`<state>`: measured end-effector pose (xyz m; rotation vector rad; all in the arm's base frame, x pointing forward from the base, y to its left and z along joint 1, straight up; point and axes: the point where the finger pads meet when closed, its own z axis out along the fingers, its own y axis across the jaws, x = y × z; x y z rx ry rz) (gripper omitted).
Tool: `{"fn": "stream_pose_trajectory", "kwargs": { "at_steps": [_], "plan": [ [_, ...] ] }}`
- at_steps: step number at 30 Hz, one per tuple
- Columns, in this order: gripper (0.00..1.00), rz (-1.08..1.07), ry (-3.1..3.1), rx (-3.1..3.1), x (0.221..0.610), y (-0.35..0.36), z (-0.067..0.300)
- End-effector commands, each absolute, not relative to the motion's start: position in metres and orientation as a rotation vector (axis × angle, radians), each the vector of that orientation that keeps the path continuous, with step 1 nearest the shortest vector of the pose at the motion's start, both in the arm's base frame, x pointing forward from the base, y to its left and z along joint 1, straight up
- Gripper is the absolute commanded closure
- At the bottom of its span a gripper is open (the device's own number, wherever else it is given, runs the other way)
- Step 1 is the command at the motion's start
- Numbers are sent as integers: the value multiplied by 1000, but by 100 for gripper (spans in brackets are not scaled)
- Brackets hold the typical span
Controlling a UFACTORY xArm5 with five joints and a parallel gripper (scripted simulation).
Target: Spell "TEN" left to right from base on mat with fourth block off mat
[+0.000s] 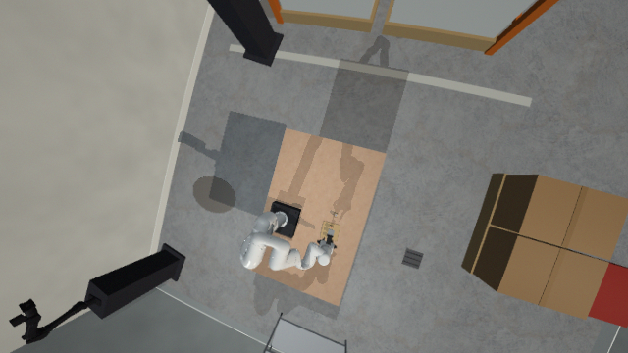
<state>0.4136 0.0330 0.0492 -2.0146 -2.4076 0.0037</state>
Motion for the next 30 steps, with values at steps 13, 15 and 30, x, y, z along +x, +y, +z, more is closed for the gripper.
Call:
{"fn": "stream_pose_trajectory", "kwargs": {
  "at_steps": [13, 15, 30],
  "plan": [
    [0, -1, -2410, -2016, 415, 33, 51],
    [0, -1, -2410, -2016, 415, 33, 51],
    [0, -1, -2410, -2016, 415, 33, 77]
  ]
}}
